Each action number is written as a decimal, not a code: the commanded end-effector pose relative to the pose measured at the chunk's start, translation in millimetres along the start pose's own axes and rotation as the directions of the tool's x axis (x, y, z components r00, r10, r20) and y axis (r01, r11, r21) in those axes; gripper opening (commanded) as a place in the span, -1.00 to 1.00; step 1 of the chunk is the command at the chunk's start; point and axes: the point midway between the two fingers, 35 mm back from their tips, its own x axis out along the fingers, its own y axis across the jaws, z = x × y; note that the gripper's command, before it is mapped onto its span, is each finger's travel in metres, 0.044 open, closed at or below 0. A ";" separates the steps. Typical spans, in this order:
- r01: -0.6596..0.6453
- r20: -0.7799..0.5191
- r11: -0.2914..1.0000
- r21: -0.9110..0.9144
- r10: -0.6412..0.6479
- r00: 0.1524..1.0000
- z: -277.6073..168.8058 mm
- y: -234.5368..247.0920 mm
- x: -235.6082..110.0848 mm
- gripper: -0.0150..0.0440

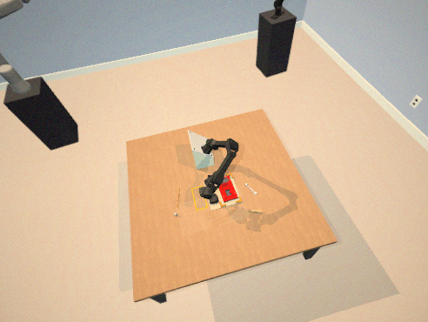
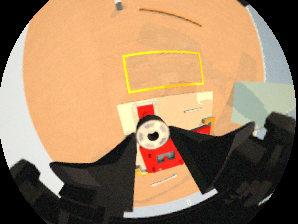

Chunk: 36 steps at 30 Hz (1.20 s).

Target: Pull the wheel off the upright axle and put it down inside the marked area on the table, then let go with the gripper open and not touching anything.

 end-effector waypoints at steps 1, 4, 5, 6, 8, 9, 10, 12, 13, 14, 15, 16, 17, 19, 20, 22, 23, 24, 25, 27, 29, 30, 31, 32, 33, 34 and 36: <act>-0.002 0.004 1.000 -0.006 0.002 1.000 0.1 1.2 -2.7 -0.49; -0.002 0.004 1.000 -0.005 0.002 1.000 0.1 1.2 -3.7 -0.49; -0.002 0.004 1.000 -0.005 0.002 1.000 0.1 1.1 -4.0 -0.49; -0.002 0.004 1.000 -0.005 0.002 1.000 0.1 1.1 -4.3 -0.49; -0.002 0.004 1.000 -0.005 0.002 1.000 0.1 1.1 -5.0 -0.49; -0.002 0.004 1.000 -0.005 0.002 1.000 0.1 1.1 -5.3 -0.49; -0.002 0.004 1.000 -0.005 0.002 1.000 0.1 1.1 -5.6 -0.49; -0.002 0.004 1.000 -0.005 0.002 1.000 0.1 1.1 -6.2 -0.49; -0.002 0.003 1.000 -0.005 0.002 1.000 0.1 1.1 -6.6 -0.49; -0.002 0.003 1.000 -0.005 0.002 1.000 0.1 1.0 -6.9 -0.49; -0.002 0.003 1.000 -0.005 0.002 1.000 0.1 1.0 -7.2 -0.49; -0.002 0.003 1.000 -0.005 0.002 1.000 0.1 1.0 -7.5 -0.49; -0.002 0.003 1.000 -0.005 0.002 1.000 0.1 1.0 -7.8 -0.49; -0.002 0.003 1.000 -0.005 0.002 1.000 0.1 1.0 -8.5 -0.49; -0.002 0.003 1.000 -0.005 0.002 1.000 0.1 1.0 -8.8 -0.49; -0.002 0.003 1.000 -0.004 0.002 1.000 0.1 0.9 -9.4 -0.49; -0.002 0.003 1.000 -0.004 0.002 1.000 0.1 0.9 -9.8 -0.49; -0.002 0.003 1.000 -0.004 0.002 1.000 0.1 0.9 -10.4 -0.49; -0.002 0.003 1.000 -0.004 0.002 1.000 0.1 0.8 -11.7 -0.49; -0.002 0.003 1.000 -0.004 0.002 1.000 0.0 0.5 -15.7 -0.49; -0.002 0.004 1.000 -0.004 0.002 1.000 -0.3 -0.7 -22.1 -0.49; -0.002 0.004 1.000 -0.004 0.002 1.000 -0.6 -1.5 -23.8 -0.49; -0.002 0.004 1.000 -0.004 0.002 1.000 -0.8 -2.4 -24.9 -0.49; 0.006 -0.003 1.000 0.003 -0.006 1.000 -0.2 -3.5 -15.8 -0.49; 0.005 -0.002 1.000 0.003 -0.005 1.000 1.9 -4.4 -16.1 -0.49; 0.005 -0.001 1.000 0.003 -0.005 1.000 5.2 -5.9 -16.6 -0.49; 0.004 0.001 1.000 0.003 -0.004 1.000 13.4 -9.7 -17.7 -0.49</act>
